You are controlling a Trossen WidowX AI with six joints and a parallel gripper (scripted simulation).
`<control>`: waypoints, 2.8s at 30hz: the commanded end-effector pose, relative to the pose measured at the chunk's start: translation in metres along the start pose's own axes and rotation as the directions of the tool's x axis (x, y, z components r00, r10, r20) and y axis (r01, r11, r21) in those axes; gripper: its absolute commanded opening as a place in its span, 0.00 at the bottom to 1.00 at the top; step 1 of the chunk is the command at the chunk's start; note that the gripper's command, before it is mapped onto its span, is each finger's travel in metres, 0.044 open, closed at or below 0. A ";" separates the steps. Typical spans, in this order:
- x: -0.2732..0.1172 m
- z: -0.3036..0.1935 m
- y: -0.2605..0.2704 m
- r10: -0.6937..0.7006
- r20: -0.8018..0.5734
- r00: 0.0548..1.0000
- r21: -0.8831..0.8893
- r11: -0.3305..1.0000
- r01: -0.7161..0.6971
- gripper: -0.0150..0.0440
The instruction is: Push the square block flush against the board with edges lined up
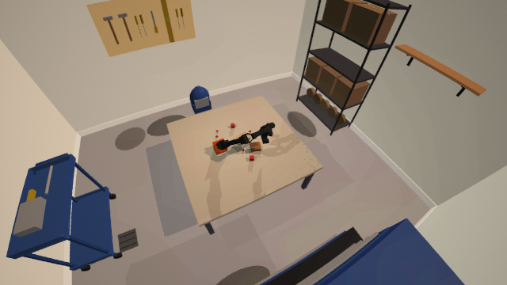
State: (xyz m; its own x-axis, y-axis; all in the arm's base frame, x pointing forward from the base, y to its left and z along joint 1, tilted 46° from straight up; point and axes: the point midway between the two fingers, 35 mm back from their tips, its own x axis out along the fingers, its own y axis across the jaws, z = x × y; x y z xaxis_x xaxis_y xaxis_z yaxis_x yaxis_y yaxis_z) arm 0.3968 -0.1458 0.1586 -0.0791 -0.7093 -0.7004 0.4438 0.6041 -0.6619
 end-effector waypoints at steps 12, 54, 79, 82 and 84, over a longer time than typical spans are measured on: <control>-0.001 0.017 0.001 0.001 0.003 1.000 -0.002 1.000 -0.001 0.25; -0.043 0.015 0.000 0.009 0.029 1.000 -0.088 0.996 -0.006 0.25; -0.006 -0.008 -0.045 0.001 0.009 1.000 0.701 0.714 -0.007 0.25; -0.002 -0.012 -0.050 -0.001 0.006 1.000 0.771 0.637 -0.004 0.25; 0.001 -0.015 -0.053 -0.002 0.005 1.000 0.814 0.581 -0.003 0.25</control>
State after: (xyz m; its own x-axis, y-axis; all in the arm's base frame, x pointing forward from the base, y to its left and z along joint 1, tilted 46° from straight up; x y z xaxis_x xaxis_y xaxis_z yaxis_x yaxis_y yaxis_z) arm 0.3682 -0.1672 0.1880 -0.0745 -0.7130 -0.6972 0.9583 0.1422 -0.2479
